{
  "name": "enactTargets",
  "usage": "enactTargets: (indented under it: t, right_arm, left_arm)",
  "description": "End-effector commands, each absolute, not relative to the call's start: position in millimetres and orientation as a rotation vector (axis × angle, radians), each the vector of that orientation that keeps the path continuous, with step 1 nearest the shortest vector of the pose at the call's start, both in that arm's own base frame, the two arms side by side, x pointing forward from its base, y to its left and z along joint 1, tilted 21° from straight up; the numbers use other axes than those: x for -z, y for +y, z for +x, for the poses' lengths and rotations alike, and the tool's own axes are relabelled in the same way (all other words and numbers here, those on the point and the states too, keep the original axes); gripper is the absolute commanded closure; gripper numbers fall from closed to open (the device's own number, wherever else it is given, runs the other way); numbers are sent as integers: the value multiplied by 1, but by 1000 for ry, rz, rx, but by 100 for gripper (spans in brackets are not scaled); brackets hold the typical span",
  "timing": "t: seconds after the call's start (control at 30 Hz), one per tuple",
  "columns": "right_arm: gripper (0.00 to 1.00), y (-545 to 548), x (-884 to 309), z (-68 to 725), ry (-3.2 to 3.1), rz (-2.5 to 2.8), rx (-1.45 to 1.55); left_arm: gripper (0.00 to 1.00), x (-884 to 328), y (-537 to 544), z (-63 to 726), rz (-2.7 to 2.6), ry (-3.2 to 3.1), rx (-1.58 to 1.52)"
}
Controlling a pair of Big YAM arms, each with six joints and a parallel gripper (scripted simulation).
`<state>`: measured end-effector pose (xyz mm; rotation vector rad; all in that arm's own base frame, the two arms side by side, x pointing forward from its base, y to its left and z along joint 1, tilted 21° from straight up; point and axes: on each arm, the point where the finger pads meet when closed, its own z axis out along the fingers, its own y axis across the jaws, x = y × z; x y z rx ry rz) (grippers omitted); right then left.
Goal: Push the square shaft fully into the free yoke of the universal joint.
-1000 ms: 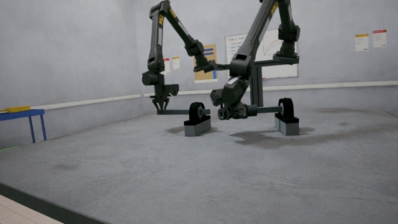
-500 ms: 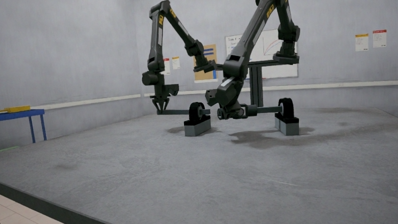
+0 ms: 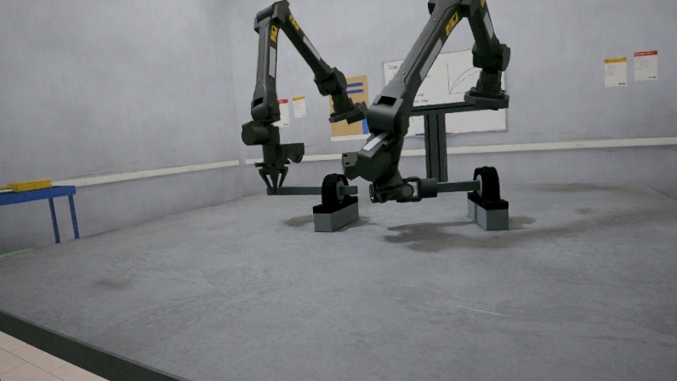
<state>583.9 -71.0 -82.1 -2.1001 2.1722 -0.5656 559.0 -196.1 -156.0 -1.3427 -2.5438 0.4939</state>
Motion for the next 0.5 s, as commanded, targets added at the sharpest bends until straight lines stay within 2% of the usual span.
enactTargets:
  t: [0.0,0.47]
  right_arm:
    - [82,-71,84,579,2175,-2103,561]
    - [82,-71,84,579,2175,-2103,561]
  left_arm:
    - [53,159,-209,552,-1458,-2443,-475]
    - [53,163,-213,542,-1601,-2262,-394]
